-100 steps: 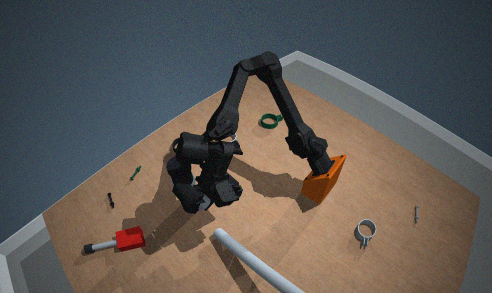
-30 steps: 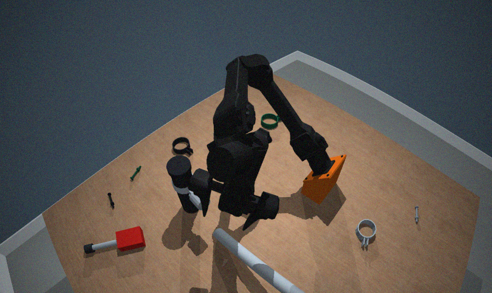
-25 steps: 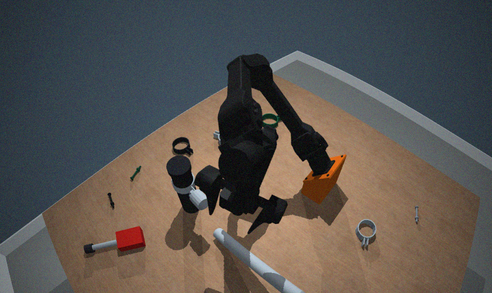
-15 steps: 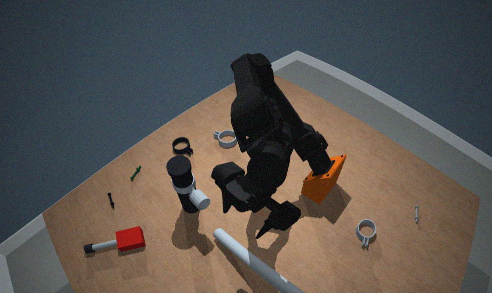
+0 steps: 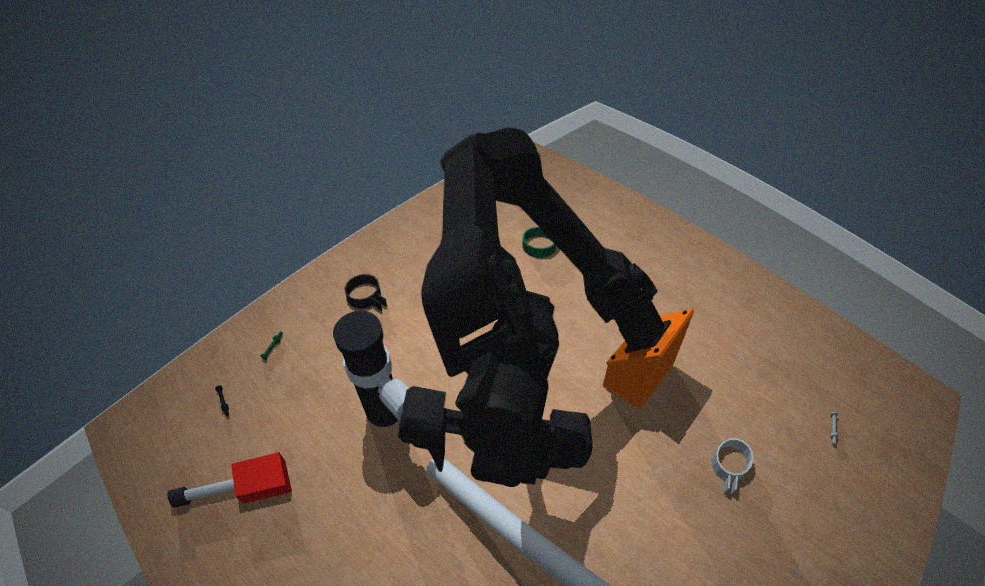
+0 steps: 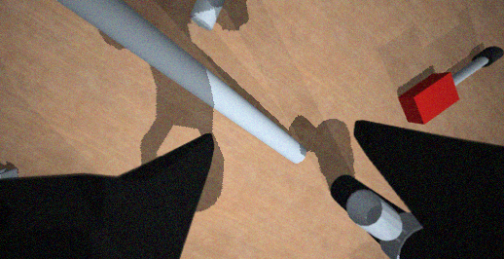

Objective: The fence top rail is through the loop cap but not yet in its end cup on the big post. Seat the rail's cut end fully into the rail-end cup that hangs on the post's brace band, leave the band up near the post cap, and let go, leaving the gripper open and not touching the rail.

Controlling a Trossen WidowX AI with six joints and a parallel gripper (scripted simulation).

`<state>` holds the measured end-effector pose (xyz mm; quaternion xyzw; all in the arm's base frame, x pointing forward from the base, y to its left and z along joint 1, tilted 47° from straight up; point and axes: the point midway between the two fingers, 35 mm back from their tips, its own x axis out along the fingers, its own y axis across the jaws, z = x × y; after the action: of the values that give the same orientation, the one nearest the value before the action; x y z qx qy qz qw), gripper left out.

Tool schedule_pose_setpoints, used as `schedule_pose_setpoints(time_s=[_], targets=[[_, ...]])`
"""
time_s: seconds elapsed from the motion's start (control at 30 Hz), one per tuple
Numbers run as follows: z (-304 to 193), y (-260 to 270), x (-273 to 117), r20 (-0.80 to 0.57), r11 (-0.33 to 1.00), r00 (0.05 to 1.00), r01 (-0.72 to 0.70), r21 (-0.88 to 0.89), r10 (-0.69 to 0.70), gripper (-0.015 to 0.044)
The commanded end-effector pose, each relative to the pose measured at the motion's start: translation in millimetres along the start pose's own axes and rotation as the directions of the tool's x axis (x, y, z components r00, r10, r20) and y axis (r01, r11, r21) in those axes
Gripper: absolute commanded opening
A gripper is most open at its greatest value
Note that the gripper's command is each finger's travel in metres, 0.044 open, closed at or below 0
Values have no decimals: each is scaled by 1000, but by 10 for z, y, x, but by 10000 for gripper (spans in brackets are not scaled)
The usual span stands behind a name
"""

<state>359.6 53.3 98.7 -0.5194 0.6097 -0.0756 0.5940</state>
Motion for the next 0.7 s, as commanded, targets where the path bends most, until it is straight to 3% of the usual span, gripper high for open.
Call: schedule_pose_setpoints(time_s=[0.0, 0.13, 0.5, 0.67], targets=[[10, 69, 352, -150, 843, 980, -191, -503, 132, 440], [-4, 99, 499, -215, 680, 958, -285, -676, 188, 440], [-7, 102, 519, -215, 680, 958, -285, -676, 188, 440], [-74, 158, 813, -215, 680, 958, -285, -676, 187, 440]])
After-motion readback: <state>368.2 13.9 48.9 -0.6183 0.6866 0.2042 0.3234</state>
